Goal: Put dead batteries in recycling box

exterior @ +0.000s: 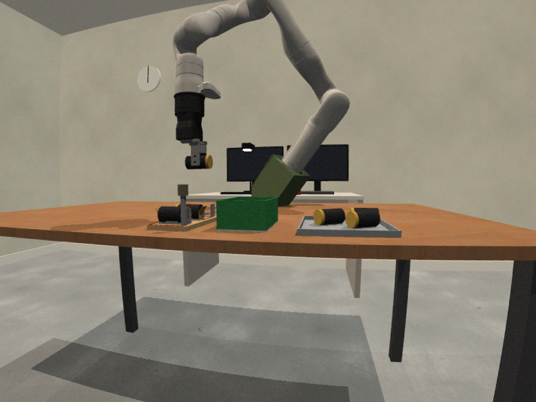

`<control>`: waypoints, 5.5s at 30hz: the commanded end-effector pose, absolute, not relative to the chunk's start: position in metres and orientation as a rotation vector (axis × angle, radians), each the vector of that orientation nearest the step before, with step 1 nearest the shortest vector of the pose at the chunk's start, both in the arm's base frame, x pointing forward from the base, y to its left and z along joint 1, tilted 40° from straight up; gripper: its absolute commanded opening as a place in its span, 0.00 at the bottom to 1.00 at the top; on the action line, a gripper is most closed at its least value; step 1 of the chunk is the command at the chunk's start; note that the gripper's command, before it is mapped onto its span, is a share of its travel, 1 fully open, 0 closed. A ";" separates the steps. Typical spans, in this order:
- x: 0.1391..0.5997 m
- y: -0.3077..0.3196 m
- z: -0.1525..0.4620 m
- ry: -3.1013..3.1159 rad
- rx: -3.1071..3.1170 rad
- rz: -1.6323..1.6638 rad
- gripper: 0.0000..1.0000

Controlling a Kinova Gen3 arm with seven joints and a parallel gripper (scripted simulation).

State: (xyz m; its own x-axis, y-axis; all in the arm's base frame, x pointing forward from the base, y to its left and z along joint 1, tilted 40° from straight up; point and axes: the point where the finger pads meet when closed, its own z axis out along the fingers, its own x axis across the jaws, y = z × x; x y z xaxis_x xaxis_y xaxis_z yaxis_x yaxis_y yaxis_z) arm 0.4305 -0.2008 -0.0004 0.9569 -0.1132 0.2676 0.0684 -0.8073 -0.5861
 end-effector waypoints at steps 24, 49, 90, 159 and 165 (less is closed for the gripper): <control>0.457 -0.142 0.059 0.037 -2.487 -0.392 0.57; 0.519 0.004 0.191 0.037 -2.487 -0.392 0.57; 0.529 0.027 0.212 0.034 -2.487 -0.393 0.57; 0.554 0.075 0.147 0.034 -2.487 -0.393 0.57; 0.554 0.075 0.147 0.034 -2.487 -0.393 0.57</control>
